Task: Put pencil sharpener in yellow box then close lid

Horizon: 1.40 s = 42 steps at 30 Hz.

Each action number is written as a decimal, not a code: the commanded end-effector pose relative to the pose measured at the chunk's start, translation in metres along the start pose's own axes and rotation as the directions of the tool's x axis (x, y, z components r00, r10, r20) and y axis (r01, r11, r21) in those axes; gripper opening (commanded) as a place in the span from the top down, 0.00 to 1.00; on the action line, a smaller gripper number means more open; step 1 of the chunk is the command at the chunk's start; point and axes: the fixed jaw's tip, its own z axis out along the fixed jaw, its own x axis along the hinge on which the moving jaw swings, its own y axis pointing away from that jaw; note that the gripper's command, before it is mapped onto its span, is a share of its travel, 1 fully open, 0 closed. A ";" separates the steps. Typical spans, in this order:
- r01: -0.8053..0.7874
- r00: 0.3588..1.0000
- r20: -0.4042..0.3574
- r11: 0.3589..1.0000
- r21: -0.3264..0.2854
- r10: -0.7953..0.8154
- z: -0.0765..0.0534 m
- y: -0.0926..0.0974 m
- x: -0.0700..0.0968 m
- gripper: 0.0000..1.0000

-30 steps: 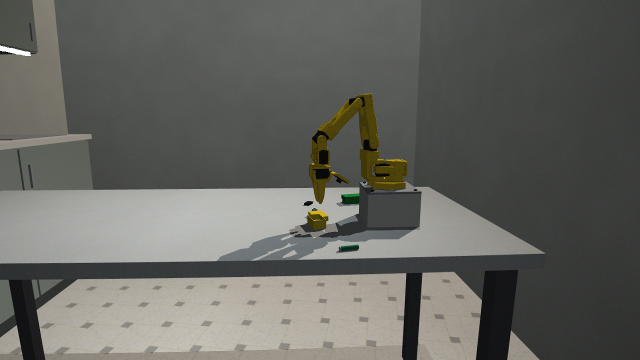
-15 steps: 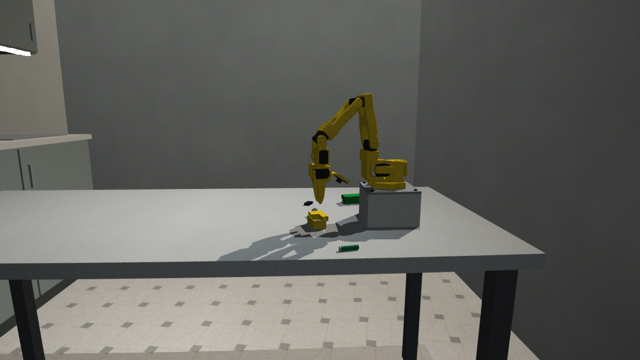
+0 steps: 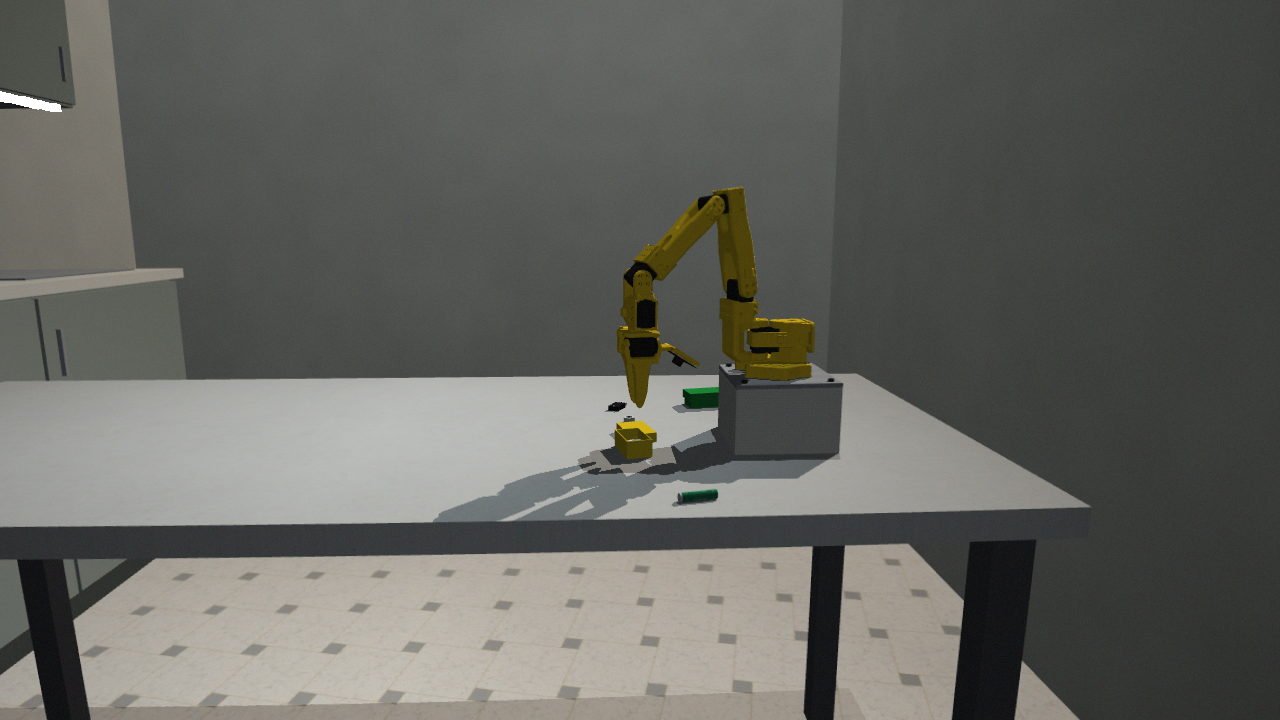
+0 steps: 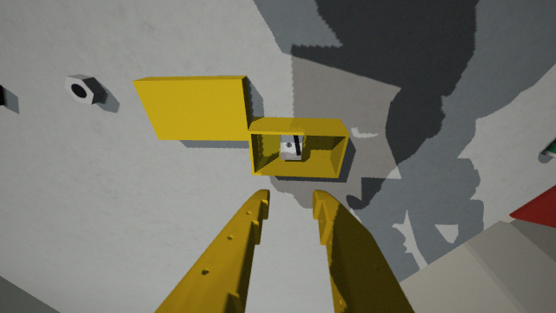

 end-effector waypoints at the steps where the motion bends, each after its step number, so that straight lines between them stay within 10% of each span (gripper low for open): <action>1: -0.076 0.997 0.004 0.997 0.000 0.076 0.002 0.004 -0.001 0.88; 11: -0.326 0.945 0.004 0.945 -0.001 0.326 0.002 0.015 -0.007 0.85; 22: -0.679 0.734 0.002 0.734 -0.003 0.679 0.002 0.031 -0.017 0.80; 36: -0.973 0.231 -0.001 0.231 -0.005 0.973 0.002 0.049 -0.033 0.73; 42: -0.991 0.132 -0.002 0.132 -0.005 0.991 0.002 0.052 -0.035 0.72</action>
